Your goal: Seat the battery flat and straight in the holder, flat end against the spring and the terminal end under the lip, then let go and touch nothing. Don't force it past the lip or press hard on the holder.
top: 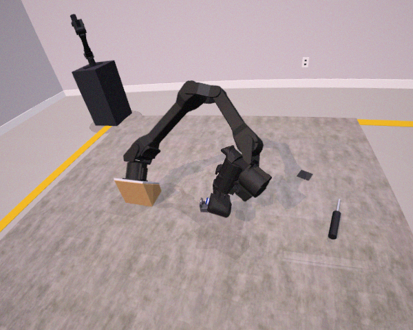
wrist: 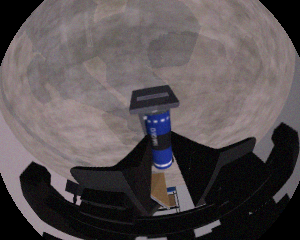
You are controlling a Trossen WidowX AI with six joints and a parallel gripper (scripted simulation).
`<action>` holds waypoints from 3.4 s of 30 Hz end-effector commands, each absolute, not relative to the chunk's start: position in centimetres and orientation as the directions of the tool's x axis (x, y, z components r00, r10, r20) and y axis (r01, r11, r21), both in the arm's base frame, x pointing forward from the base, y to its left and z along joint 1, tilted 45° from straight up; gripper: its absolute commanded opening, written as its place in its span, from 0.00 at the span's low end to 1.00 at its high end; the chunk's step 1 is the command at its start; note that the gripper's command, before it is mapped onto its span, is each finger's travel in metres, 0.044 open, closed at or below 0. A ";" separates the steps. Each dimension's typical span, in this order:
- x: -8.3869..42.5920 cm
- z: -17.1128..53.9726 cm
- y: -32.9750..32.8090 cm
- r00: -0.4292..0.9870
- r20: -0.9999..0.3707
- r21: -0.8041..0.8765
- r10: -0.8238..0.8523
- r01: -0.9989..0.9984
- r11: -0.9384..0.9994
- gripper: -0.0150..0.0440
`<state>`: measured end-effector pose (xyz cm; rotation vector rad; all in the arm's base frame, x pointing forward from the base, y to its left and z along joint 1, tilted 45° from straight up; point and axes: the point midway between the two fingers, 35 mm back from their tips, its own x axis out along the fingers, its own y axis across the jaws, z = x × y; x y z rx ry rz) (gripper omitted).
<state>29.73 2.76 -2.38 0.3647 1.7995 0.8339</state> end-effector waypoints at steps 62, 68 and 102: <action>29.4 -2.9 3.4 -0.046 -0.734 0.676 0.678 -0.158 0.720 0.39; 29.4 -2.9 3.4 -0.026 -0.735 0.673 0.678 -0.159 0.723 0.39; 27.7 -3.1 3.3 0.005 -0.739 0.665 0.674 -0.156 0.731 0.39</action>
